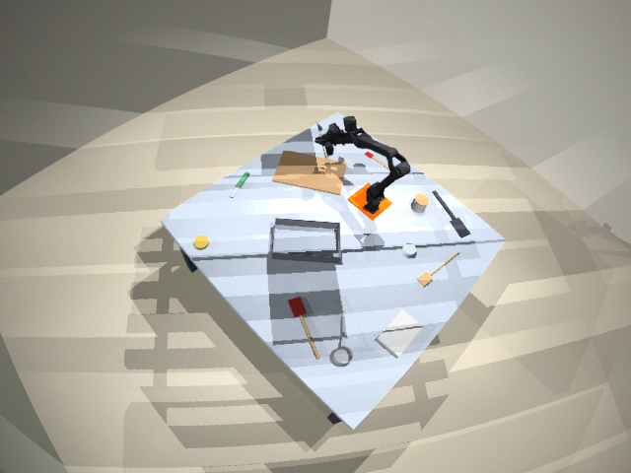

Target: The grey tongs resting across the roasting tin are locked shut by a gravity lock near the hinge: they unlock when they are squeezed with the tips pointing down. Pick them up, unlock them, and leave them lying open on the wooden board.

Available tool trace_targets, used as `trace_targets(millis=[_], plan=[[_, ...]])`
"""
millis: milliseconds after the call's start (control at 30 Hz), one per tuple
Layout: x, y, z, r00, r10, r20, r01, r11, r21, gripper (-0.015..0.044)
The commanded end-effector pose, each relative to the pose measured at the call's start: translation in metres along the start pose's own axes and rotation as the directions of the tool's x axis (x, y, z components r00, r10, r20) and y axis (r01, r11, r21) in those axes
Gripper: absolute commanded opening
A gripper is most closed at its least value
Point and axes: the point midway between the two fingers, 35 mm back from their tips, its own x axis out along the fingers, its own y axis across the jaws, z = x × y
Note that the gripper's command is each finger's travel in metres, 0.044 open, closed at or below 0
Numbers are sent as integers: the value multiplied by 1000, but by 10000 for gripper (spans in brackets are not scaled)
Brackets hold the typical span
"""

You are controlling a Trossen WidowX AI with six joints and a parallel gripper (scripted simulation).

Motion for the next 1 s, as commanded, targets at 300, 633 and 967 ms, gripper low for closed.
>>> trace_targets(millis=[300,633,967], plan=[[-1,1,2,1000,3,8,-3,1000,0,-150],[-1,1,2,1000,3,8,-3,1000,0,-150],[1,0,2,1000,1,-4,-1,1000,5,-150]])
